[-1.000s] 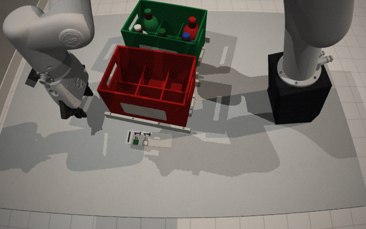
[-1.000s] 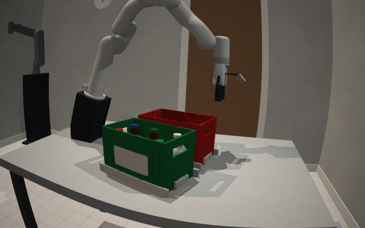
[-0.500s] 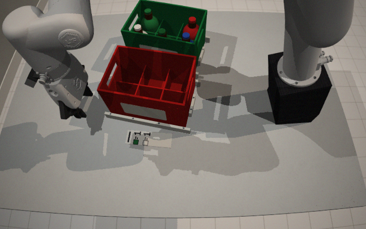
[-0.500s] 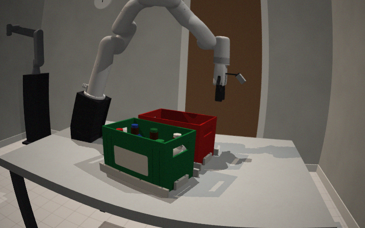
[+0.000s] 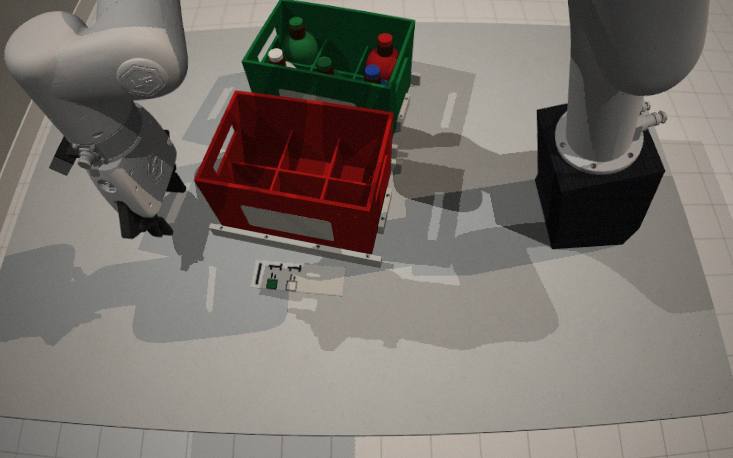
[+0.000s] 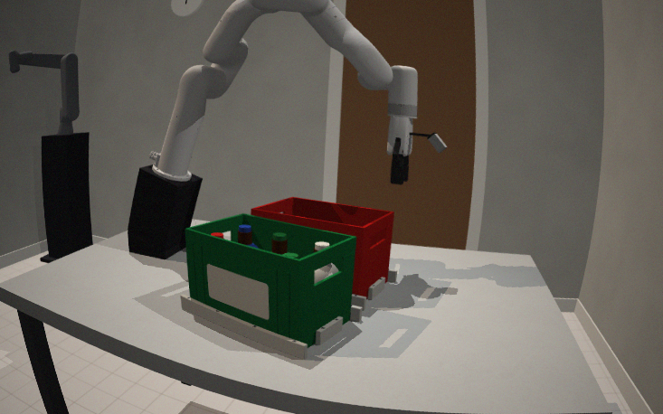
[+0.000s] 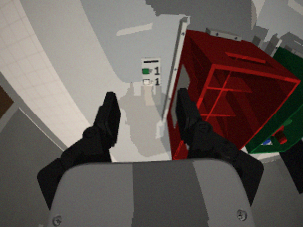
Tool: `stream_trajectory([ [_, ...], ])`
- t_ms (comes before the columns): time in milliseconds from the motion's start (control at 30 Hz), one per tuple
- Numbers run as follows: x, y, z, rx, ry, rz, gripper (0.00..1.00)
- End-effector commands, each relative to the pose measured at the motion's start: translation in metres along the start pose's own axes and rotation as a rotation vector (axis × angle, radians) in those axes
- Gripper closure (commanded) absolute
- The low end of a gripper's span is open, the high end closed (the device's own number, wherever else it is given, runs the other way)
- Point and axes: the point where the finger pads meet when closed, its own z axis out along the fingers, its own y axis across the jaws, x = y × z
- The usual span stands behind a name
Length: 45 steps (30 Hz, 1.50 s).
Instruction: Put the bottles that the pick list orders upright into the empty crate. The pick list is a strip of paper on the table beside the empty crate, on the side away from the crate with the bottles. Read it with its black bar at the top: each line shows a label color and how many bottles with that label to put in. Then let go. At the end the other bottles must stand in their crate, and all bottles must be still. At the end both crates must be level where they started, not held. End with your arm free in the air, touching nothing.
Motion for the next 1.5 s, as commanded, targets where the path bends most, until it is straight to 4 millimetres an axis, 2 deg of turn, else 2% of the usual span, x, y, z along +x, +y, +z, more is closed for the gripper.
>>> stream_trajectory([
  [0,0.002,-0.001,-0.002,0.001,0.005,0.0,0.35],
  [633,0.002,-0.001,-0.002,0.001,0.005,0.0,0.35],
  [800,-0.002,0.024,-0.007,0.001,0.005,0.167,0.35],
  [900,-0.003,0.029,-0.008,0.002,0.005,0.194,0.35],
  [1367,-0.013,0.097,-0.022,0.001,0.005,0.194,0.35],
  [1467,-0.014,0.101,-0.023,0.001,0.005,0.194,0.35],
])
